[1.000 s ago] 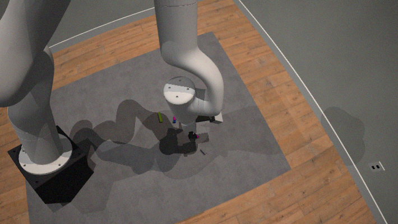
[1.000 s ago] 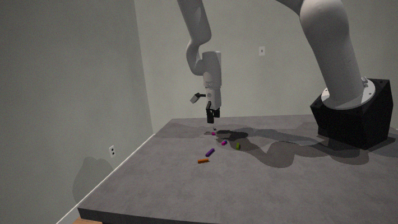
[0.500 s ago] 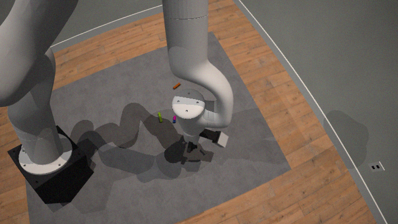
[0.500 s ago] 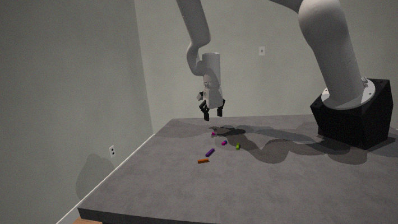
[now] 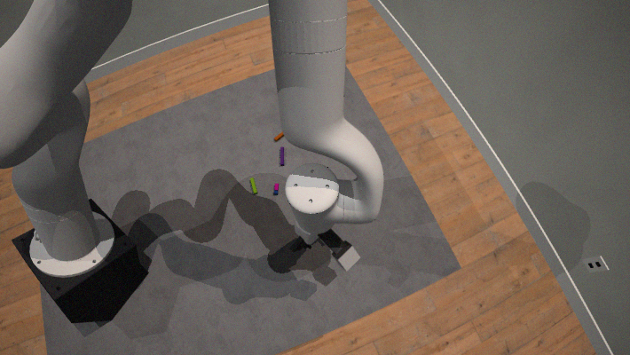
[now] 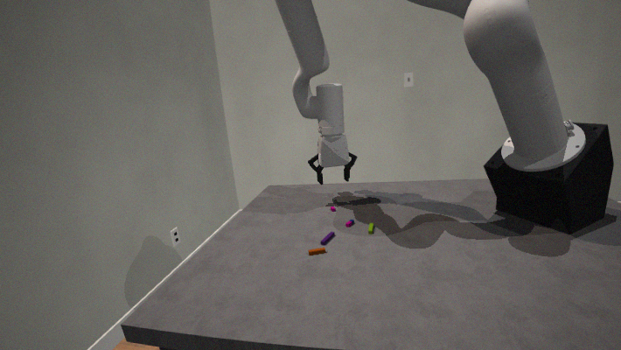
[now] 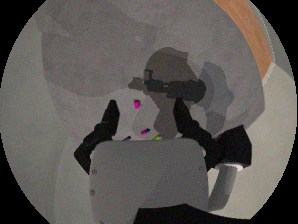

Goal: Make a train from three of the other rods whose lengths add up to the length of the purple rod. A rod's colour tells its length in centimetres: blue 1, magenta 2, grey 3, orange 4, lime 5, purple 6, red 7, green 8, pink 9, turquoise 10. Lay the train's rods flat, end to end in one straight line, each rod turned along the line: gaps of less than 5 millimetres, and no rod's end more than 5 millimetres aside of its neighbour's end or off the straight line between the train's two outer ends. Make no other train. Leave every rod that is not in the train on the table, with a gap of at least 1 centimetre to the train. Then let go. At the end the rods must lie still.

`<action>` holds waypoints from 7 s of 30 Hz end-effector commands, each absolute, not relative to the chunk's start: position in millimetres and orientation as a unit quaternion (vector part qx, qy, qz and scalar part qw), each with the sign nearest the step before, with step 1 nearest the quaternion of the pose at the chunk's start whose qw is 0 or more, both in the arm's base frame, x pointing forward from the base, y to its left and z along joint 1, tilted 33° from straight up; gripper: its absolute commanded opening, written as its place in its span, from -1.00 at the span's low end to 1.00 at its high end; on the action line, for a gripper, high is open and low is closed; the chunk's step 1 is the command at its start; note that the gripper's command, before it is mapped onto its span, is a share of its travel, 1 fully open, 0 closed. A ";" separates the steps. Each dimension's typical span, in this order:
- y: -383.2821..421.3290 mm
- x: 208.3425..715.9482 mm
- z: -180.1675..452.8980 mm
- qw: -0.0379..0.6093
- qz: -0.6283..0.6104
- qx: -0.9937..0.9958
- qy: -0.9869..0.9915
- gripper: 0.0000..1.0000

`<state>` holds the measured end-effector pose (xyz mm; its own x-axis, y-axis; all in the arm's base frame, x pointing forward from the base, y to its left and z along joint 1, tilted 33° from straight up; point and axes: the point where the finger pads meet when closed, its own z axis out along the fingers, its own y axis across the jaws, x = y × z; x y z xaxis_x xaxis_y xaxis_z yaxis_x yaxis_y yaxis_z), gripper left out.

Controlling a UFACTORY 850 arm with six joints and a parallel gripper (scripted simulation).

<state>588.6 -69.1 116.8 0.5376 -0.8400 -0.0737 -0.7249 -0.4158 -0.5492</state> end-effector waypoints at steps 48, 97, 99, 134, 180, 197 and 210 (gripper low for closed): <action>-75.3 591.5 114.7 0.270 -0.083 -0.819 0.499 -0.51; -58.0 612.7 74.6 0.270 -0.083 -0.819 0.499 -0.51; -57.7 613.1 73.9 0.270 -0.083 -0.819 0.499 -0.51; -57.3 613.6 73.0 0.270 -0.083 -0.819 0.499 -0.51; -57.6 614.3 73.3 0.270 -0.083 -0.819 0.499 -0.51; -57.6 614.4 73.2 0.270 -0.083 -0.819 0.499 -0.51; -55.4 616.8 68.2 0.270 -0.083 -0.819 0.499 -0.51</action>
